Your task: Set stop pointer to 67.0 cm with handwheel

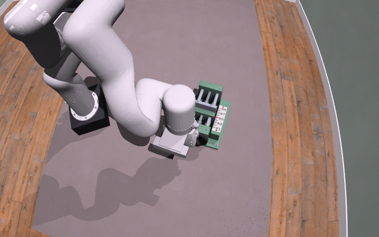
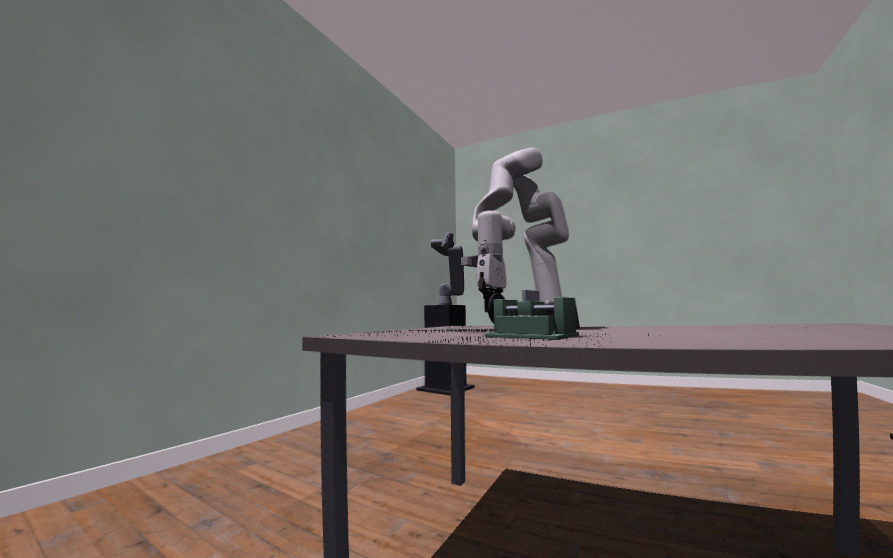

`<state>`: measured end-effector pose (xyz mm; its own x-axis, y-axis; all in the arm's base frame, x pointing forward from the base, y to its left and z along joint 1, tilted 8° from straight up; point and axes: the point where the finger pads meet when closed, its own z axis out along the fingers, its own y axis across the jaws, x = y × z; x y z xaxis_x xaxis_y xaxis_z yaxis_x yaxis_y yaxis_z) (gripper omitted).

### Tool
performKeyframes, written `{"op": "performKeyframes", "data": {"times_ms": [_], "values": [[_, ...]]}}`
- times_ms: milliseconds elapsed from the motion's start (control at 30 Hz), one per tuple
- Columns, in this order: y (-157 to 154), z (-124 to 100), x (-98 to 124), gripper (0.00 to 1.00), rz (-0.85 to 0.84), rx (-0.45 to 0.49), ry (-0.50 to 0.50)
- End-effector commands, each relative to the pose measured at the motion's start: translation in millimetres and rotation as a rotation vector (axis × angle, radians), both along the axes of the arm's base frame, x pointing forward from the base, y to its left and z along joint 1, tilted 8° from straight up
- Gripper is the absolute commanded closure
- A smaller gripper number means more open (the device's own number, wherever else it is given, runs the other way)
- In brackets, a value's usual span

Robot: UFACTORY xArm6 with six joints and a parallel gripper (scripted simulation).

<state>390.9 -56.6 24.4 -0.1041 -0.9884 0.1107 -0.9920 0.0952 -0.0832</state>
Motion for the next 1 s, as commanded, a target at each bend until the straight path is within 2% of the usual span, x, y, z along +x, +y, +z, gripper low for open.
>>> {"op": "performKeyframes", "data": {"times_ms": [0,967], "values": [[0.0,0.4,0.3,0.94,0.0,0.0,-0.001],[-0.7,-6.7,-0.5,0.94,0.0,0.0,-0.001]]}}
